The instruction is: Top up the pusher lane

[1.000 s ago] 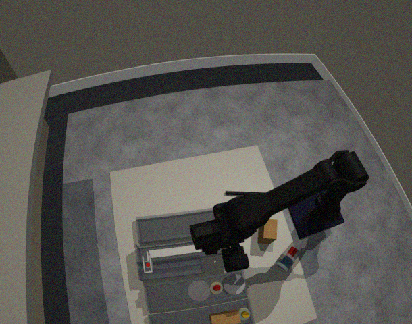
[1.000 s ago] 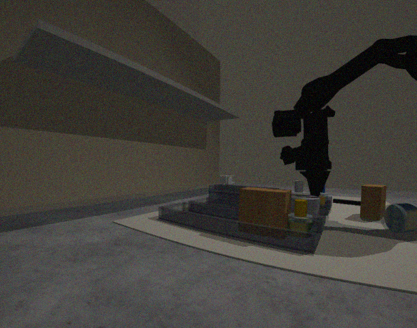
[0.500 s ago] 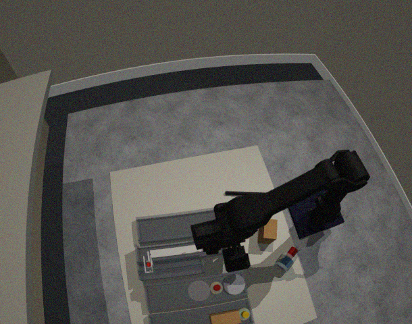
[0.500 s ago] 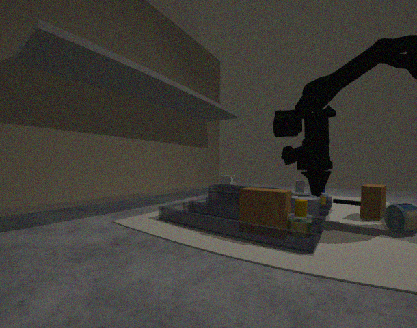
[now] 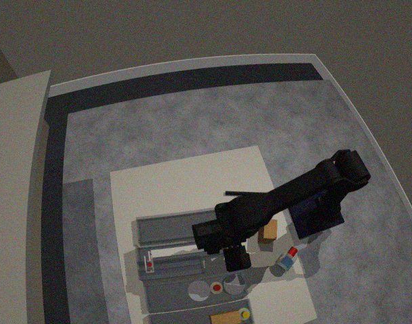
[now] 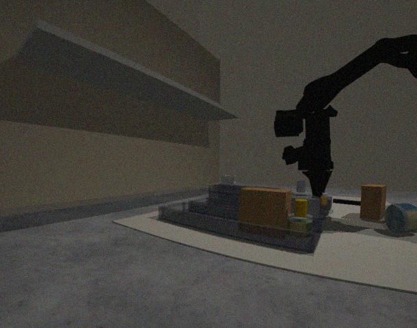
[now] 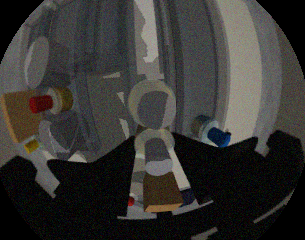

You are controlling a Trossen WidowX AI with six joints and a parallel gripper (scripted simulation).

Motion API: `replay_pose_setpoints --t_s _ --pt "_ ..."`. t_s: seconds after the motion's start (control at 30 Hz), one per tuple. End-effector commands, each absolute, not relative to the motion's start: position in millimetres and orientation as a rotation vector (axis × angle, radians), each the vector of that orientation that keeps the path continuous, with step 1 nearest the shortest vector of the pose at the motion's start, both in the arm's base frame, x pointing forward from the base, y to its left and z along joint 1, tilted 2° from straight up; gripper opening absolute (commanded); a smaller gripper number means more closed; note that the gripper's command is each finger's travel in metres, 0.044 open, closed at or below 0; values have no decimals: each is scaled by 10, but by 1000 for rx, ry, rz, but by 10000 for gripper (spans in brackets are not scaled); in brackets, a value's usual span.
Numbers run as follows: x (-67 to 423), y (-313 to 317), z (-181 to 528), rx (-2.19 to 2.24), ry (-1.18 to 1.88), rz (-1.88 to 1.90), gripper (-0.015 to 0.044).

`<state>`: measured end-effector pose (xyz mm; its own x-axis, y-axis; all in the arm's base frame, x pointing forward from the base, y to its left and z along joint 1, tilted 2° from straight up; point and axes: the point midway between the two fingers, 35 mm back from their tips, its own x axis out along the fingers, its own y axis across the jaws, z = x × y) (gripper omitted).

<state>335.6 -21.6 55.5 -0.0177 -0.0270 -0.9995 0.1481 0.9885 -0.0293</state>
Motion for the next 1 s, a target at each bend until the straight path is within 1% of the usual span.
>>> replay_pose_setpoints --t_s 0.0,0.7,0.97 --pt "3375 -215 553 94 1572 -136 0" --pt "3334 -214 554 94 1572 -136 0" --pt "3342 -216 556 94 1572 -136 210"
